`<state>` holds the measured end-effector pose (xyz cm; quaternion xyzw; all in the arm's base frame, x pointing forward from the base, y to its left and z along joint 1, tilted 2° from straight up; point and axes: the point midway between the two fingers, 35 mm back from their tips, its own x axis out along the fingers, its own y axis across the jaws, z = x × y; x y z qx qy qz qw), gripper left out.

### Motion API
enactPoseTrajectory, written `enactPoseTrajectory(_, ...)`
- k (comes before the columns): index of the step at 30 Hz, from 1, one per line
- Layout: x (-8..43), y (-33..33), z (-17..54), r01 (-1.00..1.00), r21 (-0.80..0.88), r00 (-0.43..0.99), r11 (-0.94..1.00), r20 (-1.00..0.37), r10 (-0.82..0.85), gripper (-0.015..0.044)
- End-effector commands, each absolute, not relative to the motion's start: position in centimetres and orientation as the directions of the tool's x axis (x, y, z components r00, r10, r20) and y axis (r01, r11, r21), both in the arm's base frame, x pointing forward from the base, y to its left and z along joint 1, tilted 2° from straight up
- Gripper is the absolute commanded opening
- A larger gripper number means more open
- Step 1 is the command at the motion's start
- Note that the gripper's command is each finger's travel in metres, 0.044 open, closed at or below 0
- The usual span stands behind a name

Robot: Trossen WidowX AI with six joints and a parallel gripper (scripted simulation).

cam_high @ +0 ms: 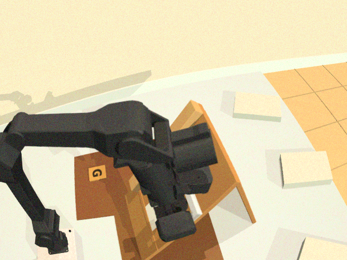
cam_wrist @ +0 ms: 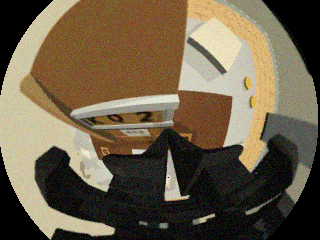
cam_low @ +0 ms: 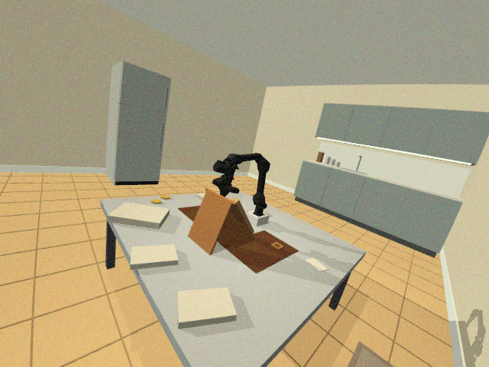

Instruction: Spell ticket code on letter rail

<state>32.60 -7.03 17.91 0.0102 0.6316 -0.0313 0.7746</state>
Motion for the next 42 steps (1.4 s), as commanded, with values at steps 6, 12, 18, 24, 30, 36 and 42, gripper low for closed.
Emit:
enactPoseTrajectory(6,32.0,-5.5,19.2,0.055,-0.056,0.255,0.997,-0.965,-0.068,0.0079)
enactPoseTrajectory(12,28.9,-0.1,23.5,0.053,-0.12,0.484,0.991,-0.865,-0.131,0.0236)
enactPoseTrajectory(18,24.7,3.4,26.8,0.061,-0.068,0.702,0.996,-0.707,-0.091,0.0394)
enactPoseTrajectory(24,22.8,4.3,27.8,0.057,-0.012,0.776,0.998,-0.628,-0.051,0.044)
enactPoseTrajectory(30,22.8,4.3,27.8,0.057,-0.012,0.776,0.998,-0.628,-0.051,0.044)
enactPoseTrajectory(36,22.8,4.3,27.8,0.057,-0.012,0.776,0.998,-0.628,-0.051,0.044)
enactPoseTrajectory(42,22.8,4.3,27.8,0.057,-0.012,0.776,0.998,-0.628,-0.051,0.044)
